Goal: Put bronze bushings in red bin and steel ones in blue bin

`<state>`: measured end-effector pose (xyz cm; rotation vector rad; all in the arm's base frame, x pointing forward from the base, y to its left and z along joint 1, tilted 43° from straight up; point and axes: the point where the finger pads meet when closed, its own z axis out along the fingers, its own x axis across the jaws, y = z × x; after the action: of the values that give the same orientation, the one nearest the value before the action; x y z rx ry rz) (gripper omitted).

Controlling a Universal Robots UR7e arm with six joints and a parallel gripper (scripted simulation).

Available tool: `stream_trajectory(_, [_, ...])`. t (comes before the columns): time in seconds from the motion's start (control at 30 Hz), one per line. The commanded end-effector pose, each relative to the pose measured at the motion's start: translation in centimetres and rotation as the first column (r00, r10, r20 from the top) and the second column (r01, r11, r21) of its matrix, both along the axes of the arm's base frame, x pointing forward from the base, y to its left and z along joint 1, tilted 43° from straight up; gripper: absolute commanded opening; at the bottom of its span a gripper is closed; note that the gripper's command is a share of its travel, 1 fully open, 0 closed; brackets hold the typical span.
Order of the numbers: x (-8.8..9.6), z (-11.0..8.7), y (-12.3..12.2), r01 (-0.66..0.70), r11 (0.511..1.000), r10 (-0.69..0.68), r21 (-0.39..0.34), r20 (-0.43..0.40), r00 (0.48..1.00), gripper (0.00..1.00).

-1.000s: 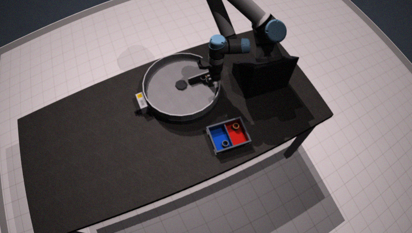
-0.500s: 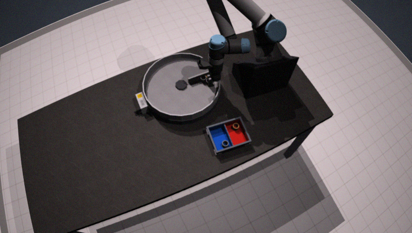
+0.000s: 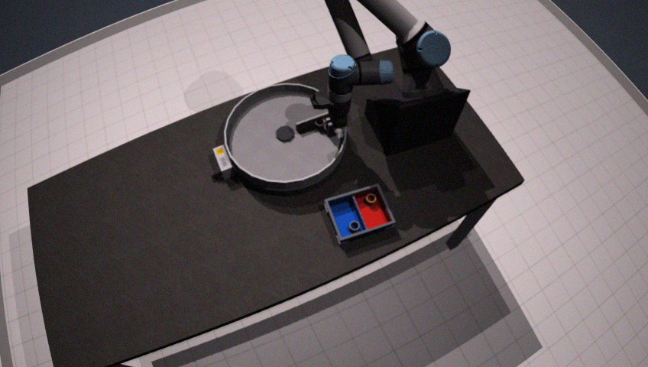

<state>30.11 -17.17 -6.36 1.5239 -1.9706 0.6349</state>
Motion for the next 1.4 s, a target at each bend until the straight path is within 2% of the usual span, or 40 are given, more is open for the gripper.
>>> stream_trajectory(0.0, [0.02, 0.03, 0.01, 0.0, 1.0, 0.0, 0.0, 0.001, 1.0, 0.0])
stream_trajectory(1.37, [0.18, 0.85, 0.77, 0.0, 1.0, 0.0, -0.002, 0.001, 1.0, 0.0])
